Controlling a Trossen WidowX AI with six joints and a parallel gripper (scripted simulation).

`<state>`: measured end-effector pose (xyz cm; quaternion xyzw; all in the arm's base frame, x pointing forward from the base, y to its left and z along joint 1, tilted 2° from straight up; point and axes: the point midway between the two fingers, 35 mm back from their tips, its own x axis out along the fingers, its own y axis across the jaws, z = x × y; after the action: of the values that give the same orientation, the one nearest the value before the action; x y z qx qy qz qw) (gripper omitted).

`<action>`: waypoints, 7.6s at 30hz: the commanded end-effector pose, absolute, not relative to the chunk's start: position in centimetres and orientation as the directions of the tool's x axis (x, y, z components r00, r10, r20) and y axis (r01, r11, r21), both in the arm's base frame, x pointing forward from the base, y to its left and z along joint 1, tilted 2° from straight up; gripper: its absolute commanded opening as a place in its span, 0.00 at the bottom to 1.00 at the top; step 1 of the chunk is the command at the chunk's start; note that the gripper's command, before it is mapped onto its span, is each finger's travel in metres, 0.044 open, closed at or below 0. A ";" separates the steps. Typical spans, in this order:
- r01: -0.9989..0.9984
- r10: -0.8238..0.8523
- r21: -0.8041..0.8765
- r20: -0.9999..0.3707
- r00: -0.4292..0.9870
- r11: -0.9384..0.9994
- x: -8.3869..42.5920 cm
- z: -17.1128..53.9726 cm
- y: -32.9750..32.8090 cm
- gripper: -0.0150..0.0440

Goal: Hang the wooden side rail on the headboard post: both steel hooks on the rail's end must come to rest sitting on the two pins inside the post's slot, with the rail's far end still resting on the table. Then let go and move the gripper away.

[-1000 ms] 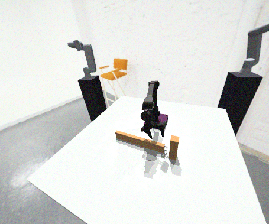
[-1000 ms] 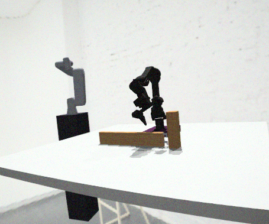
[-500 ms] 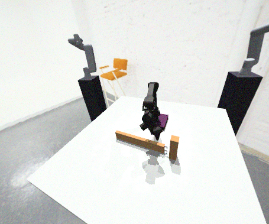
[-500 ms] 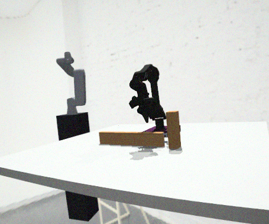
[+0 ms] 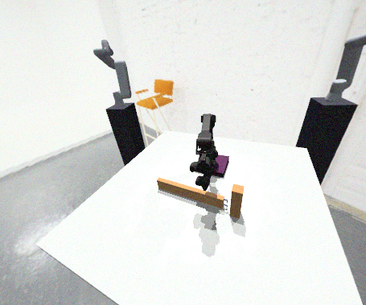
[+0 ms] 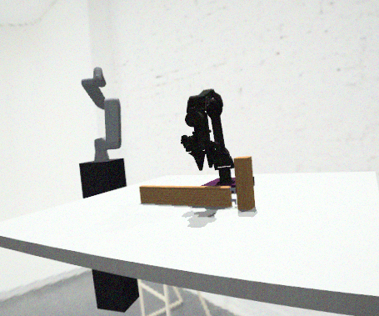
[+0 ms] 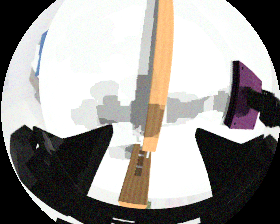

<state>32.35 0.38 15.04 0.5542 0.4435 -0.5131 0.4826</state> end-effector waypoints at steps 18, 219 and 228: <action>0.973 -0.036 0.049 -0.998 0.042 -0.224 32.4 11.1 0.1 1.00; 0.973 -0.037 0.050 -0.998 0.043 -0.224 34.0 4.4 -0.5 0.25; 0.973 -0.037 0.050 -0.998 0.043 -0.224 34.0 4.6 -0.5 0.25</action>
<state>33.87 -0.50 4.15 0.5567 0.4214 -0.5524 0.4553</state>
